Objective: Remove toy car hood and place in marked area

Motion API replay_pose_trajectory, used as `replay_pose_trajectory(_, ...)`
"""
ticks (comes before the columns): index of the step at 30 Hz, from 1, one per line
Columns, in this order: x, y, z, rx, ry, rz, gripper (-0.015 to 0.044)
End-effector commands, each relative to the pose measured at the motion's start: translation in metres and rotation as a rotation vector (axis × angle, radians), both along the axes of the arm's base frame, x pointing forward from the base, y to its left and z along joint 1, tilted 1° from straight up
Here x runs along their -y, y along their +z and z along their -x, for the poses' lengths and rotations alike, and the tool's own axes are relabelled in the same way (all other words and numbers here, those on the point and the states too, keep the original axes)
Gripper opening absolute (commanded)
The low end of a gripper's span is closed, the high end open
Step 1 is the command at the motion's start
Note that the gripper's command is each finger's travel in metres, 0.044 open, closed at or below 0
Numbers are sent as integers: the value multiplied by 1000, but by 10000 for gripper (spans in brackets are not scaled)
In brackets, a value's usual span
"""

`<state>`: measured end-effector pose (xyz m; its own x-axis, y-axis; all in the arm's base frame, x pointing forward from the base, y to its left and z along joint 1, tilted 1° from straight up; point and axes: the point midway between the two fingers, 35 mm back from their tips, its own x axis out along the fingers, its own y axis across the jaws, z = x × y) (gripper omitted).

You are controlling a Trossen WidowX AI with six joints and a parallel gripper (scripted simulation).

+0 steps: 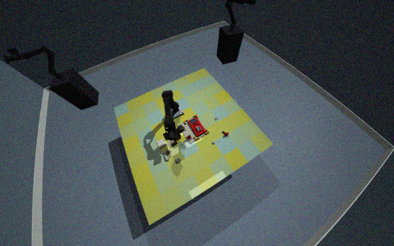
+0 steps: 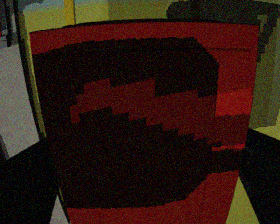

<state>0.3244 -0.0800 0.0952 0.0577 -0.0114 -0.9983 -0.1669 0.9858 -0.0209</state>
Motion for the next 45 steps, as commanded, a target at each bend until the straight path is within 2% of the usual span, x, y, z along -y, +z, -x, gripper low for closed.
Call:
replay_pose_trajectory(1, -1, -4, 1, -5, 6, -5, 0)
replay_pose_trajectory(45, -1, -31, 2, -5, 6, -5, 0)
